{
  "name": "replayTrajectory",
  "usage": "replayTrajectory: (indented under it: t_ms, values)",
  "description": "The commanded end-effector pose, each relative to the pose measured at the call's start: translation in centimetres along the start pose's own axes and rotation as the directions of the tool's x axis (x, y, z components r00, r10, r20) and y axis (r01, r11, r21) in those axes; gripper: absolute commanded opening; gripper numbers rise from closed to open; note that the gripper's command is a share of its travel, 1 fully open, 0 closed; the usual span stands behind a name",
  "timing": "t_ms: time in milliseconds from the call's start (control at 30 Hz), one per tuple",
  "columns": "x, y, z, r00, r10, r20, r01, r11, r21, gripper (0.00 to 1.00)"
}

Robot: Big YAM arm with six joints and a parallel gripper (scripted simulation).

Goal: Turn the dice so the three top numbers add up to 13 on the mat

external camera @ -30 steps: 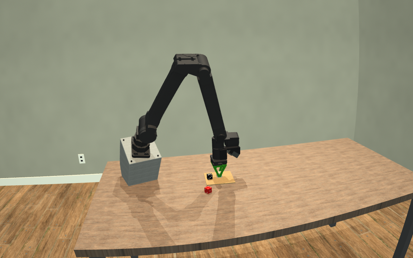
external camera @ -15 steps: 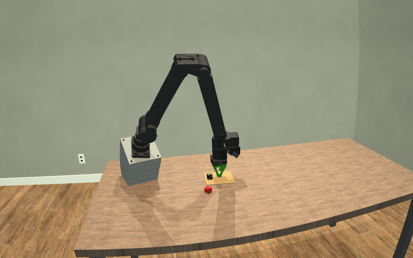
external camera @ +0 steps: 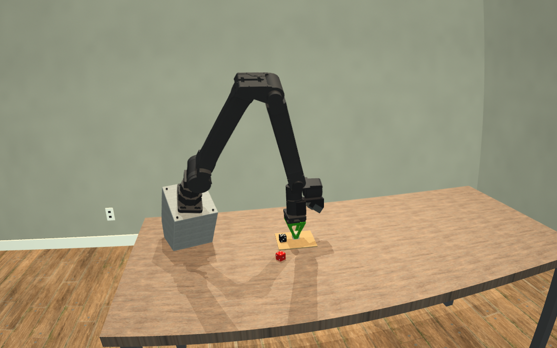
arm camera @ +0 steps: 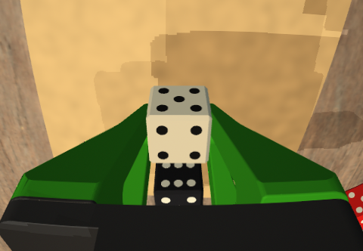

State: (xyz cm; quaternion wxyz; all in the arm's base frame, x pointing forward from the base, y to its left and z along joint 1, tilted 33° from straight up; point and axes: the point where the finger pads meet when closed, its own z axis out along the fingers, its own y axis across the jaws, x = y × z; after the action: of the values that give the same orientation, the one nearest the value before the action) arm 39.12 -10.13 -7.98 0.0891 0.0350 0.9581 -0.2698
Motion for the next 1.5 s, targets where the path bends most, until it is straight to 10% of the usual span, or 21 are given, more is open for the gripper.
replayTrajectory:
  t_ms: [0, 1467]
  values:
    - [-0.32, 0.95, 0.13, 1.000, -0.028, 0.011, 0.028, 1.000, -0.005, 0.20]
    - [-0.38, 0.14, 1.01, 1.000, -0.006, 0.004, 0.006, 1.000, -0.002, 0.20]
